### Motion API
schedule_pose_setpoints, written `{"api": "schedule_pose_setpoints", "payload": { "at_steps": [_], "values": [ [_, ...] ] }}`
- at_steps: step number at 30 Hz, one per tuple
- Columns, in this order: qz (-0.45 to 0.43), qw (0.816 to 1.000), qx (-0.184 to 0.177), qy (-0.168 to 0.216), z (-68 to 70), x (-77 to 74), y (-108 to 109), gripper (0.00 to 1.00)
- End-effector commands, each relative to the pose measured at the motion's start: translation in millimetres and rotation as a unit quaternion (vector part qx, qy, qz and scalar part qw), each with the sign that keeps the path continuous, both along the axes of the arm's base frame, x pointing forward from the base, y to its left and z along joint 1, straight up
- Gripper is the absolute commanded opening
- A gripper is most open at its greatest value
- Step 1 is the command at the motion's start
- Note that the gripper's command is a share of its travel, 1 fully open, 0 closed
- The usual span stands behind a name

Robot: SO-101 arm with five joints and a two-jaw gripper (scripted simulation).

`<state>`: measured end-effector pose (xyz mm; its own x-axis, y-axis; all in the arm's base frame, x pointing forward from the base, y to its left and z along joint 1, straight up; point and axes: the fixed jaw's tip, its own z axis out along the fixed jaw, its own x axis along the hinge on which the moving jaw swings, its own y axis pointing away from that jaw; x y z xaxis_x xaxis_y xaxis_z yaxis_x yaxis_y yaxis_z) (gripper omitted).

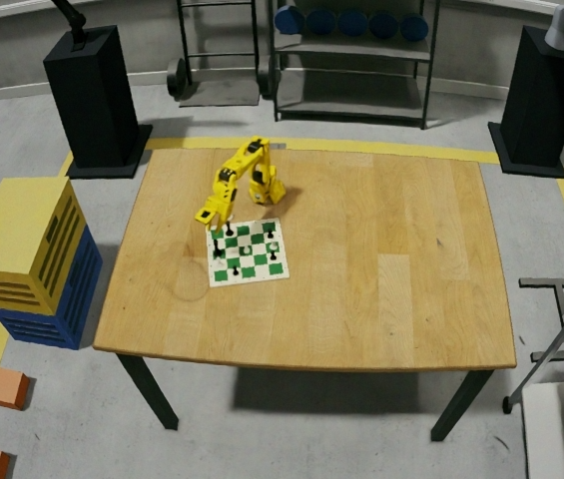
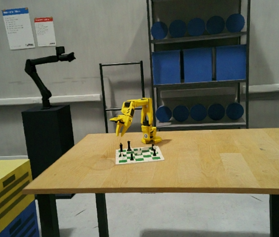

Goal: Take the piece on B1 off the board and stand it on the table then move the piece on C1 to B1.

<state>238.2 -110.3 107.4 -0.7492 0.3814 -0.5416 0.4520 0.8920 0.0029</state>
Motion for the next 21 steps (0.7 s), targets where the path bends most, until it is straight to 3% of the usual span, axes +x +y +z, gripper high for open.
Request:
{"api": "schedule_pose_setpoints", "payload": {
  "at_steps": [1, 21],
  "values": [
    [0.006, 1.0, 0.005, 0.009, -6.3, -0.1, 3.2, 0.12],
    [0.006, 1.0, 0.005, 0.009, -12.1, -2.8, 4.7, 0.12]
  ]
}}
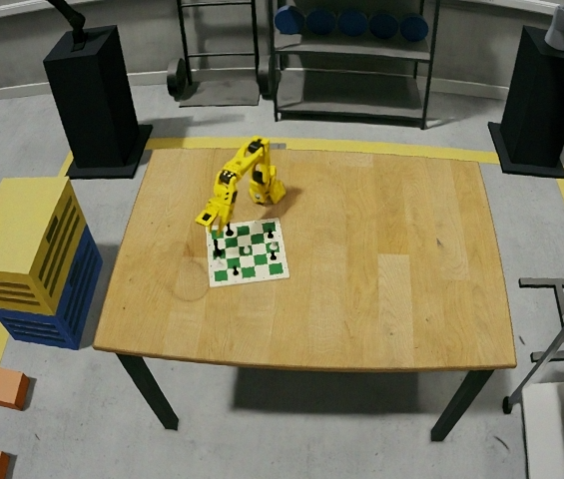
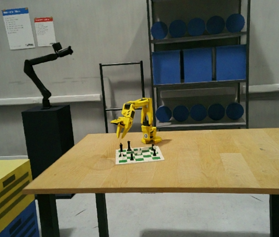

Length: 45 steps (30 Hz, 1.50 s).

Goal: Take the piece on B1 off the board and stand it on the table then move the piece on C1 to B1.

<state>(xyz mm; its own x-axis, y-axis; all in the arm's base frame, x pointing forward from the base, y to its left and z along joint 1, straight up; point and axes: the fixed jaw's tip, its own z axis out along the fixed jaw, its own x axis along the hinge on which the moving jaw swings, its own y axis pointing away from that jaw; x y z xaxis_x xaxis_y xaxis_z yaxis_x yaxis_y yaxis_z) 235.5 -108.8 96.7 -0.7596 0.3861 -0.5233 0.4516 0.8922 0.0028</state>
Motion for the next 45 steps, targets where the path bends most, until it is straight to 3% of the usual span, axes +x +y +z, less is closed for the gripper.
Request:
{"api": "schedule_pose_setpoints", "payload": {
  "at_steps": [1, 15, 30, 45],
  "values": [
    [0.006, 1.0, 0.0, 0.0, -1.7, -0.1, 3, 0.12],
    [0.006, 1.0, 0.0, 0.0, -15.9, 0.3, 3, 0.12],
    [0.006, 1.0, 0.0, 0.0, -49.5, 0.9, 3, 0.12],
    [0.006, 1.0, 0.0, 0.0, -62.2, 1.1, 3, 0.12]
  ]
}}
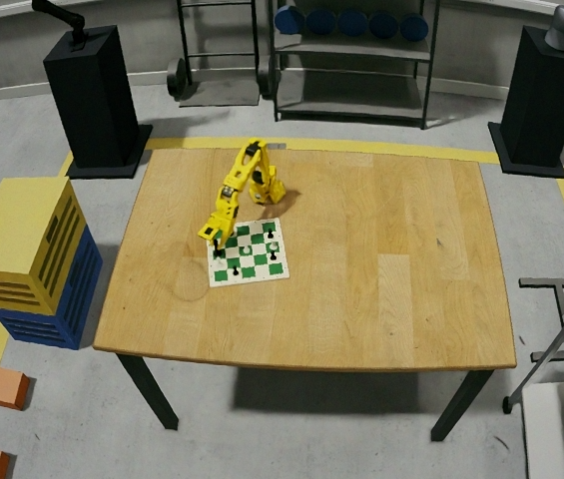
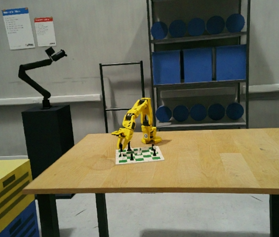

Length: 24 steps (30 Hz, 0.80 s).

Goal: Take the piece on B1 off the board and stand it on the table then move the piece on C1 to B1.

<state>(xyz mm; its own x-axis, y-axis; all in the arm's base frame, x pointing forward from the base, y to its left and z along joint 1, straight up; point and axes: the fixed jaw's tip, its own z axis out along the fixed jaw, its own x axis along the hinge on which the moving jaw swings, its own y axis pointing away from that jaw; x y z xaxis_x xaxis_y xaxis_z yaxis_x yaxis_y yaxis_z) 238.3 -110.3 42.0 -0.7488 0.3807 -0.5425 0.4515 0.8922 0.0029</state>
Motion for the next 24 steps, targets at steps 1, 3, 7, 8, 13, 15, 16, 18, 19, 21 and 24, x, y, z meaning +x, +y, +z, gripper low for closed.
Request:
{"api": "schedule_pose_setpoints", "payload": {
  "at_steps": [1, 3, 7, 8, 13, 15, 16, 18, 19, 21, 24],
  "values": [
    [0.006, 1.0, 0.005, 0.01, -7.6, -1.7, 4.0, 0.12],
    [0.006, 1.0, 0.005, 0.01, -7.6, -1.7, 4.0, 0.12],
    [0.006, 1.0, 0.005, 0.01, -7.7, -1.9, 4.1, 0.12],
    [0.006, 1.0, 0.005, 0.01, -7.8, -2.3, 4.3, 0.12],
    [0.006, 1.0, 0.005, 0.01, -8.4, -5.1, 5.7, 0.12],
    [0.006, 1.0, 0.005, 0.01, -8.5, -5.3, 5.8, 0.12],
    [0.006, 1.0, 0.005, 0.01, -8.5, -5.3, 5.8, 0.12],
    [0.006, 1.0, 0.005, 0.01, -8.5, -5.3, 5.8, 0.12],
    [0.006, 1.0, 0.005, 0.01, -8.4, -5.3, 5.8, 0.12],
    [0.006, 1.0, 0.005, 0.01, -8.4, -5.3, 5.8, 0.12],
    [0.006, 1.0, 0.005, 0.01, -6.5, -4.7, 5.5, 0.12]
  ]
}}
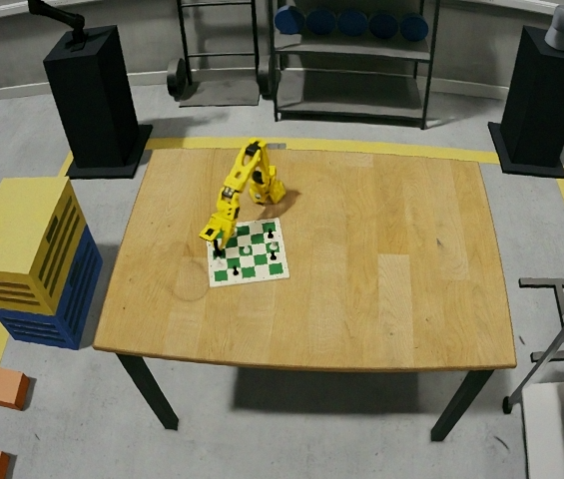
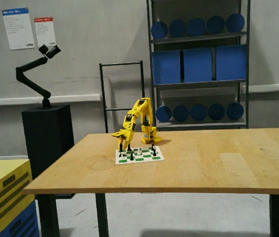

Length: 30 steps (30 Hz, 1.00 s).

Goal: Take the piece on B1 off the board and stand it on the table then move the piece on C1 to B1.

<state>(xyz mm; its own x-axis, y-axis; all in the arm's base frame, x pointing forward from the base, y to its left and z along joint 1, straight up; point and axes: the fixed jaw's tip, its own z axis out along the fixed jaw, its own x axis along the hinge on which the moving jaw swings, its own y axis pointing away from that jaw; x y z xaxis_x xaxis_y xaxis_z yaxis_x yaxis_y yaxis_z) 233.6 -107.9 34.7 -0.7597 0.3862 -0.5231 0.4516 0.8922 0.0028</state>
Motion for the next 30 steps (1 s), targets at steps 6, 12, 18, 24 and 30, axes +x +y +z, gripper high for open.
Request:
{"api": "schedule_pose_setpoints", "payload": {
  "at_steps": [6, 12, 18, 24, 30],
  "values": [
    [0.005, 1.0, 0.0, 0.0, 5.2, 1.0, 2.7, 0.12],
    [0.005, 1.0, 0.0, 0.0, 6.1, 1.4, 2.4, 0.12],
    [0.005, 1.0, 0.0, 0.0, 9.5, 3.2, 1.5, 0.12],
    [0.005, 1.0, 0.0, 0.0, 10.3, 3.6, 1.3, 0.12],
    [0.005, 1.0, 0.0, 0.0, 10.3, 3.3, 0.7, 0.12]
  ]
}}
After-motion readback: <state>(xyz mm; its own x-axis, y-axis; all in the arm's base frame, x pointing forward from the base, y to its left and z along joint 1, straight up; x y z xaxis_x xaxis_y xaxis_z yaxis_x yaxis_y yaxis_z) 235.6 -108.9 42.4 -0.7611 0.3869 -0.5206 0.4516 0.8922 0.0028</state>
